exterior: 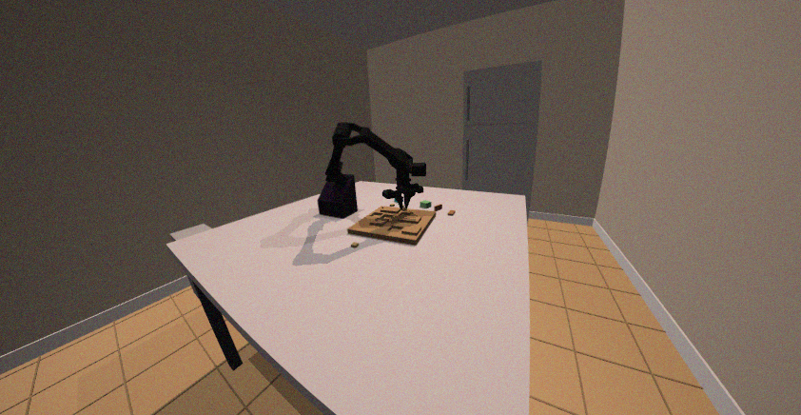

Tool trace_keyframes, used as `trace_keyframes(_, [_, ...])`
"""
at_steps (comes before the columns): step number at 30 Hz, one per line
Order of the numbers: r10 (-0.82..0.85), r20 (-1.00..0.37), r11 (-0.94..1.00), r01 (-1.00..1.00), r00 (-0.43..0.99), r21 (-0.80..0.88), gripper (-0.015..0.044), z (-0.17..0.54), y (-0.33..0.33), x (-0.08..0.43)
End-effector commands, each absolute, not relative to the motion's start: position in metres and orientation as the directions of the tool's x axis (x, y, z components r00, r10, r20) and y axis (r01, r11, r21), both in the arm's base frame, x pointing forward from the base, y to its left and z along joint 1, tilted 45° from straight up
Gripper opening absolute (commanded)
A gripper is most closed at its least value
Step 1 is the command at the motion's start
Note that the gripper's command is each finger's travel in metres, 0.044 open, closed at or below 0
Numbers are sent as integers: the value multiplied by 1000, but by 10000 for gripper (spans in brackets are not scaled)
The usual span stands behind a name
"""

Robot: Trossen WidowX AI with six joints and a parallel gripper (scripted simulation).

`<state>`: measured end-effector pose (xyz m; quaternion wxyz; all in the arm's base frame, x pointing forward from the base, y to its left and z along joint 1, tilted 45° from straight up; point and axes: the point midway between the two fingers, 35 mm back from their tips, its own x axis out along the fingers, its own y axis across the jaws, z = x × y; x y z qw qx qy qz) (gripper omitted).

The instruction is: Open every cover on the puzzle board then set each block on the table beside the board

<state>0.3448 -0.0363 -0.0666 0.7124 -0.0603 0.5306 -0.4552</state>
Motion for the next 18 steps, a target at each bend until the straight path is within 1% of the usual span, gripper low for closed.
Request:
trace_keyframes(1, [-709,-705,582,592,33,-557,80,-60,-30,348])
trace_keyframes(18, [-708,-706,583,591,34,-557,80,-38,-7,347])
